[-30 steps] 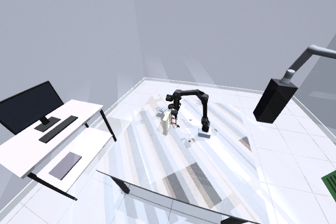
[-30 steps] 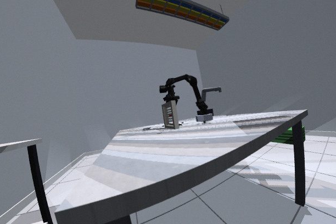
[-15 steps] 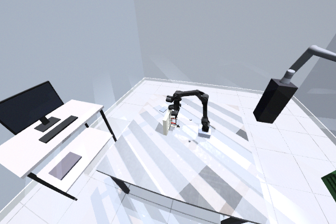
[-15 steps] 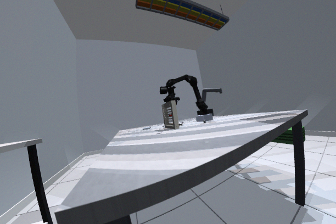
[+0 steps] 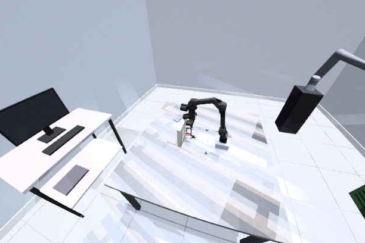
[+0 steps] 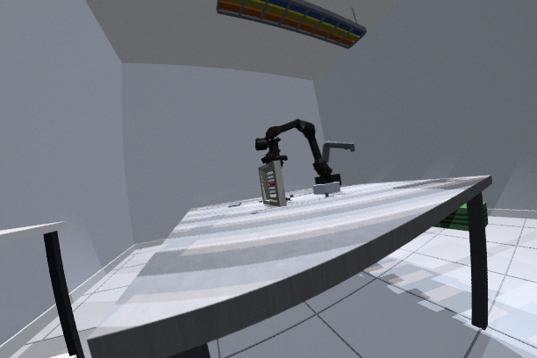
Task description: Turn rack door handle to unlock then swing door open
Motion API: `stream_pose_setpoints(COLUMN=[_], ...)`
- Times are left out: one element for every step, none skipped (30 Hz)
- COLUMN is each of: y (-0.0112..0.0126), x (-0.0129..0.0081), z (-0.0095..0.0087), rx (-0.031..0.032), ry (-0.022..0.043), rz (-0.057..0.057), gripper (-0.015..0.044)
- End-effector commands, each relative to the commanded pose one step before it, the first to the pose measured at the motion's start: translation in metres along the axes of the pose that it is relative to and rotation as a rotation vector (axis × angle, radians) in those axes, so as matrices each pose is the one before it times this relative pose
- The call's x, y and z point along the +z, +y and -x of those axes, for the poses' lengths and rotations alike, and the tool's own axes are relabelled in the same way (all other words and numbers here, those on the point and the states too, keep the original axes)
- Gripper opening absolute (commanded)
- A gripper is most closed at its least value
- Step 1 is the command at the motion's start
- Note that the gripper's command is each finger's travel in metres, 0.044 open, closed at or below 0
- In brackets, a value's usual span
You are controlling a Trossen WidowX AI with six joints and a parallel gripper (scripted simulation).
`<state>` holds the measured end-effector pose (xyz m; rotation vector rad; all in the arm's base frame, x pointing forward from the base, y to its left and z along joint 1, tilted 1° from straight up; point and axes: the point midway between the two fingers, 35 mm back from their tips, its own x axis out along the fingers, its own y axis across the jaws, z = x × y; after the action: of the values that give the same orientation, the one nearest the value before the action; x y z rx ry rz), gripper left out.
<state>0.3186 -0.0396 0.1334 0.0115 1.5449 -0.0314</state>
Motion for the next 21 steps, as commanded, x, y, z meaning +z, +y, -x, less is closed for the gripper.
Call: stream_pose_setpoints(y=[-0.00001,0.0,0.0,0.0,0.0,0.0,0.0,0.0,0.0,0.0,0.0,0.0,0.0,0.0,0.0,0.0,0.0,0.0,0.0,0.0,0.0], x=[0.00052,0.0,0.0,0.0,0.0,0.0,0.0,0.0,0.0,0.0,0.0,0.0,0.0,0.0,0.0,0.0,0.0,0.0,0.0,0.0,0.0], z=[-0.00001,0.0,0.0,0.0,0.0,0.0,0.0,0.0,0.0,0.0,0.0,0.0,0.0,0.0,0.0,0.0,0.0,0.0,0.0,0.0,0.0], rx=[-0.00039,0.0,0.0,0.0,0.0,0.0,0.0,0.0,0.0,0.0,0.0,0.0,0.0,0.0,0.0,0.0,0.0,0.0,-0.00001,-0.00001,-0.00001], ry=[-0.00304,0.0,0.0,0.0,0.0,0.0,0.0,0.0,0.0,0.0,0.0,0.0,0.0,0.0,0.0,0.0,0.0,0.0,0.00001,0.00001,0.0], rz=[-0.0677,-0.0493,-0.0493,-0.0493,-0.0493,-0.0493,-0.0493,-0.0493,-0.0493,-0.0493,-0.0493,-0.0493,-0.0493,-0.0493,-0.0493,-0.0493,-0.0493,-0.0493,-0.0493,-0.0493,-0.0493], gripper=[0.0009,0.0009,0.0009,0.0009,0.0009,0.0009,0.0009,0.0009,0.0009,0.0009,0.0009,0.0009,0.0009,0.0009,0.0009,0.0009,0.0009,0.0009,0.0009,0.0009,0.0009])
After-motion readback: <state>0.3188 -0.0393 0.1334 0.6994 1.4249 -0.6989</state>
